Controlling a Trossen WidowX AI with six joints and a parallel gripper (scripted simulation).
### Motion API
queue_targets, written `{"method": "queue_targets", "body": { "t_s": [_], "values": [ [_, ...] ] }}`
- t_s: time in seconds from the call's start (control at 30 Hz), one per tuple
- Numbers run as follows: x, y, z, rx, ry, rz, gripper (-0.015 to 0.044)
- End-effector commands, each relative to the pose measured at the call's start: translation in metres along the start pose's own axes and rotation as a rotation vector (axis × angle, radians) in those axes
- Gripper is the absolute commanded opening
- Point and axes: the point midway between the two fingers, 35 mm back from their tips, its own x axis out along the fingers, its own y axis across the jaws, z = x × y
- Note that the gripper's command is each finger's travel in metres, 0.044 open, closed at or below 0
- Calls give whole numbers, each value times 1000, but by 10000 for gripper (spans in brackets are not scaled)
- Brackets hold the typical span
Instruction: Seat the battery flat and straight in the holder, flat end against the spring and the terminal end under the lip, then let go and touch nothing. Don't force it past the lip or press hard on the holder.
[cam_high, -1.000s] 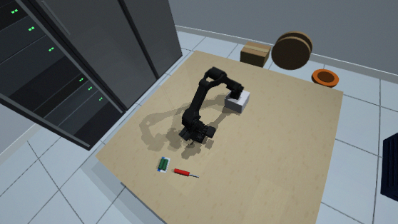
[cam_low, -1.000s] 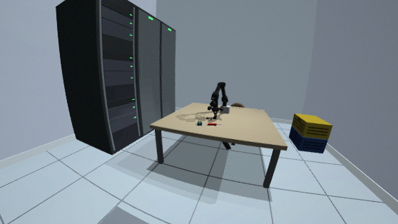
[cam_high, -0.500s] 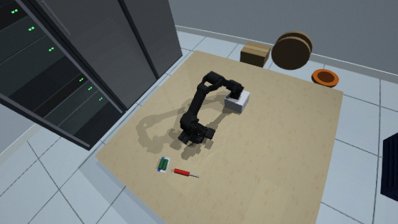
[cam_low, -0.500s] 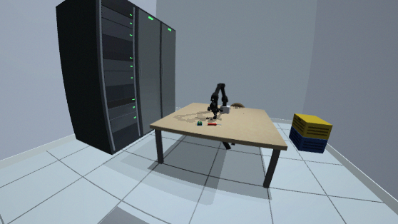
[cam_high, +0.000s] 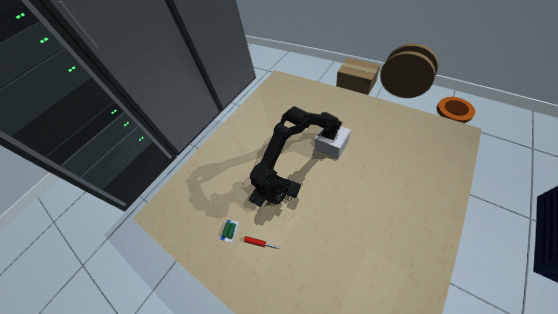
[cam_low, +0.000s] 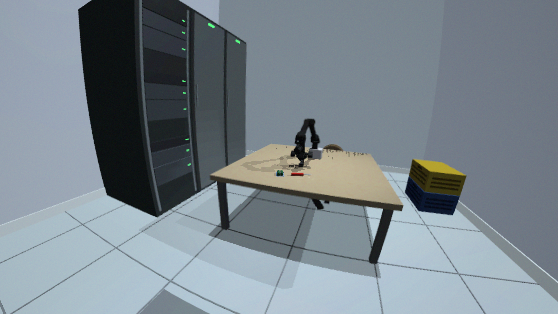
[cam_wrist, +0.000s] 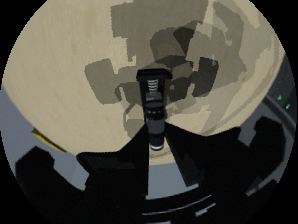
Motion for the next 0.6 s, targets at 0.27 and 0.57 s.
{"method": "queue_targets", "body": {
  "t_s": [0.27, 0.57],
  "values": [
    [4, 0, 4, 7, 67, -2, 67],
    [5, 0, 5, 9, 98, 5, 67]
  ]
}}
